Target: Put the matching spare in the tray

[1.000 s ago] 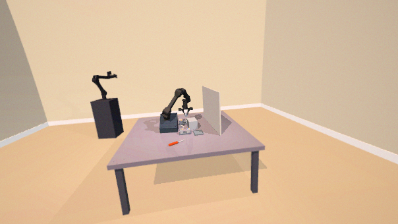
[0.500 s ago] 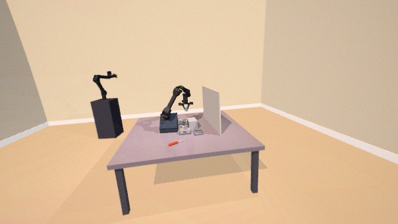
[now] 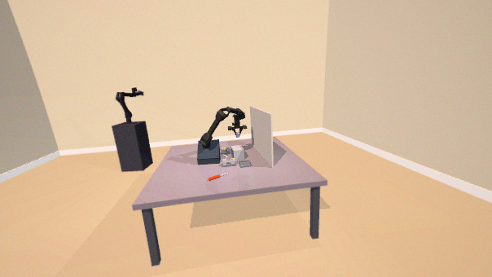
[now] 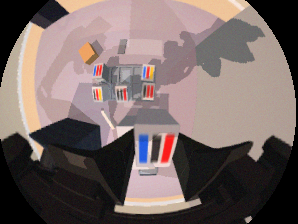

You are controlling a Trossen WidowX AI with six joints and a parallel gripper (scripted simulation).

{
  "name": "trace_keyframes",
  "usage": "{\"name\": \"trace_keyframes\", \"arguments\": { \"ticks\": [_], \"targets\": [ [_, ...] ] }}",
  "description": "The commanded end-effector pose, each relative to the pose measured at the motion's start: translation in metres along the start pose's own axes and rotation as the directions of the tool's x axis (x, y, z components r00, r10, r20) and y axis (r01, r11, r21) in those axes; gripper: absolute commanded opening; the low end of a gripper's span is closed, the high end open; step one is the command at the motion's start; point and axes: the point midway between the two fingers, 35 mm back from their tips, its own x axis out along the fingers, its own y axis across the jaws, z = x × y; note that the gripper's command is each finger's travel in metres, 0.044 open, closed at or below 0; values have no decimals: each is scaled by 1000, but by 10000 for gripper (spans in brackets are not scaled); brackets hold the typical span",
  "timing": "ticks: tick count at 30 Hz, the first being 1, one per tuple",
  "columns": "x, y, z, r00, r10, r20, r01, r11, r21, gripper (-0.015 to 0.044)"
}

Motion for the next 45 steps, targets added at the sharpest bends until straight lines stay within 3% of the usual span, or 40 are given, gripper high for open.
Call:
{"name": "trace_keyframes", "arguments": {
  "ticks": [1, 17, 33, 45],
  "targets": [
    [-7, -13, -29, 1000, -14, 6, 14, 1000, -2, 0],
    [-10, -42, -165, 1000, -27, -3, 27, 1000, 6, 0],
    [-5, -18, -304, 997, -1, -79, 2, 1000, 21, 0],
    [2, -18, -310, 997, 1, -81, 0, 1000, 22, 0]
  ]
}}
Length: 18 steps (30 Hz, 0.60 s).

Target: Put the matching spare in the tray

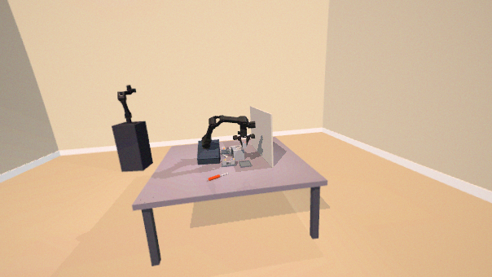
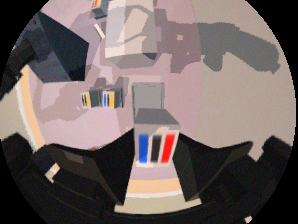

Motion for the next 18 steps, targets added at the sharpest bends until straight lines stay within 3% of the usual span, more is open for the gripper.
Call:
{"name": "trace_keyframes", "arguments": {
  "ticks": [1, 18],
  "targets": [
    [3, 0, -1, 1000, -2, -4, 2, 1000, -2, 0],
    [21, -4, -1, 1000, -3, -1, 3, 1000, -1, 0]
  ]
}}
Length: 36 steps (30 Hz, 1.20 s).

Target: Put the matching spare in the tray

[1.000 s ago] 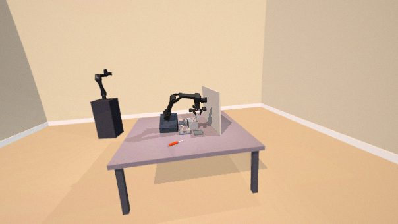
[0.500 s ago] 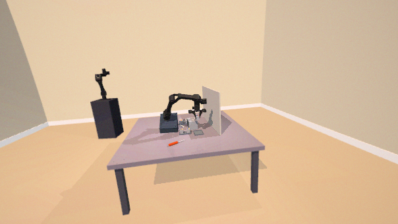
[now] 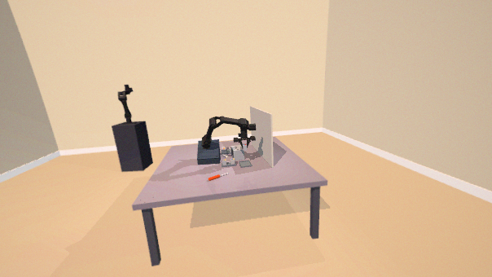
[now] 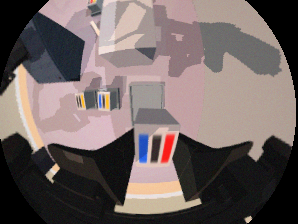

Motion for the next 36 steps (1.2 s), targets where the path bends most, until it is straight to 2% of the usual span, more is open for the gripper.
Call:
{"name": "trace_keyframes", "arguments": {
  "ticks": [1, 36],
  "targets": [
    [4, -1, 1, 1000, -1, -3, 1, 1000, -6, 0],
    [41, -5, 1, 1000, -2, -1, 2, 1000, -6, 0]
  ]
}}
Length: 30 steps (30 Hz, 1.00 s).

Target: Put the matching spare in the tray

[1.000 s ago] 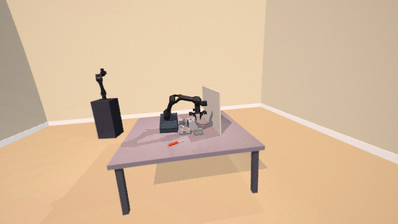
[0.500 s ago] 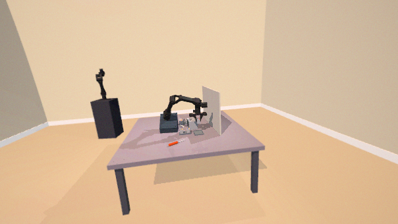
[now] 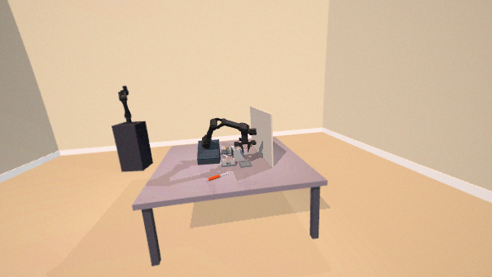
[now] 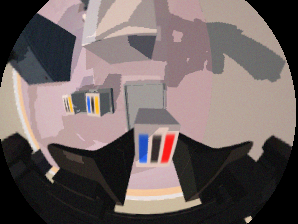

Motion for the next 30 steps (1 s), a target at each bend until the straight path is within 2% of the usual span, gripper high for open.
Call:
{"name": "trace_keyframes", "arguments": {
  "ticks": [1, 30],
  "targets": [
    [4, 0, 1, 1000, -1, -1, 1, 1000, -7, 0],
    [34, 0, 0, 1000, -1, -3, 1, 1000, -6, 0]
  ]
}}
